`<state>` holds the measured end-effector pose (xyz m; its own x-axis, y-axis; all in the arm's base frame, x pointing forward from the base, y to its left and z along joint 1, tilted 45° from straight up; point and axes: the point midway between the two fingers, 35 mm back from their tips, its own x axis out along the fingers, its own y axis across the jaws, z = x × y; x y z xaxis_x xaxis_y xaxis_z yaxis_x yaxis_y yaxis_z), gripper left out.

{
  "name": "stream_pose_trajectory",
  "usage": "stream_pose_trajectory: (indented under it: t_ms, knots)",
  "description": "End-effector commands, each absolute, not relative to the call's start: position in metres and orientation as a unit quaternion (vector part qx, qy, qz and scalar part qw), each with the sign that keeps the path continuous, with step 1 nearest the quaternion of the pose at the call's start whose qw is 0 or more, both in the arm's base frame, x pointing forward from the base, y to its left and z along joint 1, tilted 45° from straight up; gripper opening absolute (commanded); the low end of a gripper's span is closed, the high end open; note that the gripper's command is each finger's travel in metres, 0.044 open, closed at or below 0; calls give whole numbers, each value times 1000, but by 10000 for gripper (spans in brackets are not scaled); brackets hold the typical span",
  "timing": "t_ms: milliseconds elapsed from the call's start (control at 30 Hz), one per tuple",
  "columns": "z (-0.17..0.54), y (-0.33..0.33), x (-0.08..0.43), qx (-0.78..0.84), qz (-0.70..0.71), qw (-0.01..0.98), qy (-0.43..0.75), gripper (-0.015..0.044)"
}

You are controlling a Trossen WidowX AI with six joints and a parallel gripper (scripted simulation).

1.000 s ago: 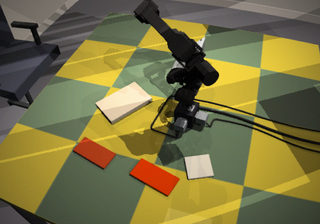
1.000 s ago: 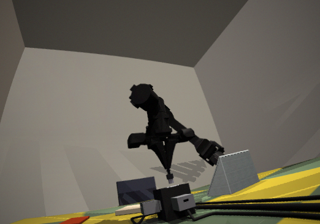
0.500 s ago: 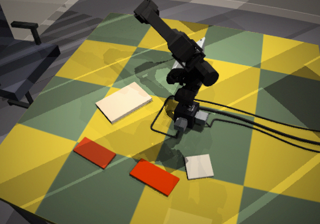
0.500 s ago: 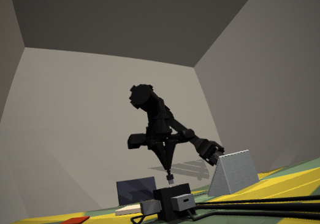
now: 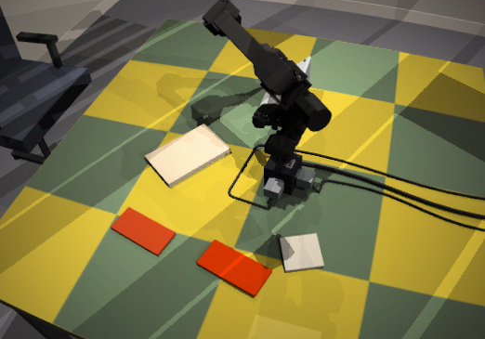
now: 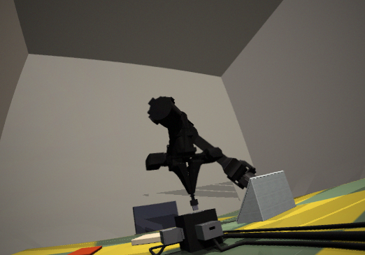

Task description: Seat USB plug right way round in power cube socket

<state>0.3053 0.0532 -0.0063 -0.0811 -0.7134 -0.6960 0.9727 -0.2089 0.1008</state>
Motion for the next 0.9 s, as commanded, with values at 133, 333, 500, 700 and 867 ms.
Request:
stream_pose_trajectory:
  t_ms: [133,333,500,700,867]
  knots:
    - [-8,51,304,320,-707,598,200,0]
    - [-8,51,304,320,-707,598,200,0]
    - [-8,50,304,320,-707,598,200,0]
    - [-9,50,304,320,-707,598,200,0]
    - [-9,49,304,320,-707,598,200,0]
